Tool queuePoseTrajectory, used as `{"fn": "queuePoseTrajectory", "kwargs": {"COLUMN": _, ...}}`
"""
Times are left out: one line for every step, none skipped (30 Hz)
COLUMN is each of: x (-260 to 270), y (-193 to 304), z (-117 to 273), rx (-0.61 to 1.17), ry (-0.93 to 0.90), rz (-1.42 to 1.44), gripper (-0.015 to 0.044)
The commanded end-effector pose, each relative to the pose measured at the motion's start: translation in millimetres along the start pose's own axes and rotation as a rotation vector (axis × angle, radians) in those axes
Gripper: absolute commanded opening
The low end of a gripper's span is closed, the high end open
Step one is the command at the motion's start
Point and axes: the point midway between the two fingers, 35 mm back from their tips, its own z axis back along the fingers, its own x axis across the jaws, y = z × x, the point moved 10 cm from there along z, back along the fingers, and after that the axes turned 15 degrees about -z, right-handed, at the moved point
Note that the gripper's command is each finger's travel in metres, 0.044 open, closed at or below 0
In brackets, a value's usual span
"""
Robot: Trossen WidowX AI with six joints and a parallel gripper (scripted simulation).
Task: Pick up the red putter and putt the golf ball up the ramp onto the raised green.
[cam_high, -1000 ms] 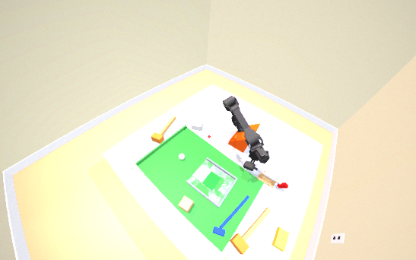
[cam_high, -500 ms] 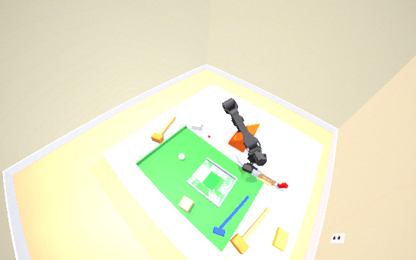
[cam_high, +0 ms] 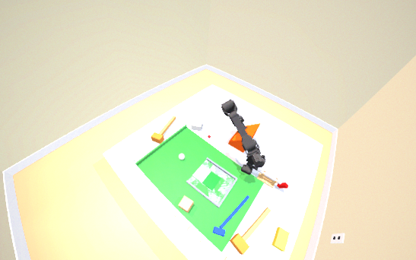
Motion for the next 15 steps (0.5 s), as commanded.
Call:
{"fn": "queuePoseTrajectory", "kwargs": {"x": 0.0, "y": -0.3, "z": 0.6, "rx": -0.001, "ry": 0.001, "rz": 0.0, "gripper": 0.0387}}
{"fn": "queuePoseTrajectory", "kwargs": {"x": 0.0, "y": -0.3, "z": 0.6, "rx": -0.001, "ry": 0.001, "rz": 0.0, "gripper": 0.0361}}
{"fn": "queuePoseTrajectory", "kwargs": {"x": 0.0, "y": -0.3, "z": 0.6, "rx": -0.001, "ry": 0.001, "rz": 0.0, "gripper": 0.0335}}
{"fn": "queuePoseTrajectory", "kwargs": {"x": 0.0, "y": -0.3, "z": 0.6, "rx": -0.001, "ry": 0.001, "rz": 0.0, "gripper": 0.0309}}
{"fn": "queuePoseTrajectory", "kwargs": {"x": 0.0, "y": -0.3, "z": 0.6, "rx": -0.001, "ry": 0.001, "rz": 0.0, "gripper": 0.0282}}
{"fn": "queuePoseTrajectory", "kwargs": {"x": 0.0, "y": -0.3, "z": 0.6, "rx": -0.001, "ry": 0.001, "rz": 0.0, "gripper": 0.0256}}
{"fn": "queuePoseTrajectory", "kwargs": {"x": 0.0, "y": -0.3, "z": 0.6, "rx": -0.001, "ry": 0.001, "rz": 0.0, "gripper": 0.023}}
{"fn": "queuePoseTrajectory", "kwargs": {"x": 0.0, "y": -0.3, "z": 0.6, "rx": -0.001, "ry": 0.001, "rz": 0.0, "gripper": 0.0204}}
{"fn": "queuePoseTrajectory", "kwargs": {"x": 0.0, "y": -0.3, "z": 0.6, "rx": -0.001, "ry": 0.001, "rz": 0.0, "gripper": 0.0177}}
{"fn": "queuePoseTrajectory", "kwargs": {"x": 0.0, "y": -0.3, "z": 0.6, "rx": -0.001, "ry": 0.001, "rz": 0.0, "gripper": 0.0151}}
{"fn": "queuePoseTrajectory", "kwargs": {"x": 0.0, "y": -0.3, "z": 0.6, "rx": -0.001, "ry": 0.001, "rz": 0.0, "gripper": 0.0125}}
{"fn": "queuePoseTrajectory", "kwargs": {"x": 0.0, "y": -0.3, "z": 0.6, "rx": -0.001, "ry": 0.001, "rz": 0.0, "gripper": 0.0099}}
{"fn": "queuePoseTrajectory", "kwargs": {"x": 0.0, "y": -0.3, "z": 0.6, "rx": -0.001, "ry": 0.001, "rz": 0.0, "gripper": 0.0072}}
{"fn": "queuePoseTrajectory", "kwargs": {"x": 0.0, "y": -0.3, "z": 0.6, "rx": -0.001, "ry": 0.001, "rz": 0.0, "gripper": 0.0046}}
{"fn": "queuePoseTrajectory", "kwargs": {"x": 0.0, "y": -0.3, "z": 0.6, "rx": -0.001, "ry": 0.001, "rz": 0.0, "gripper": 0.004}}
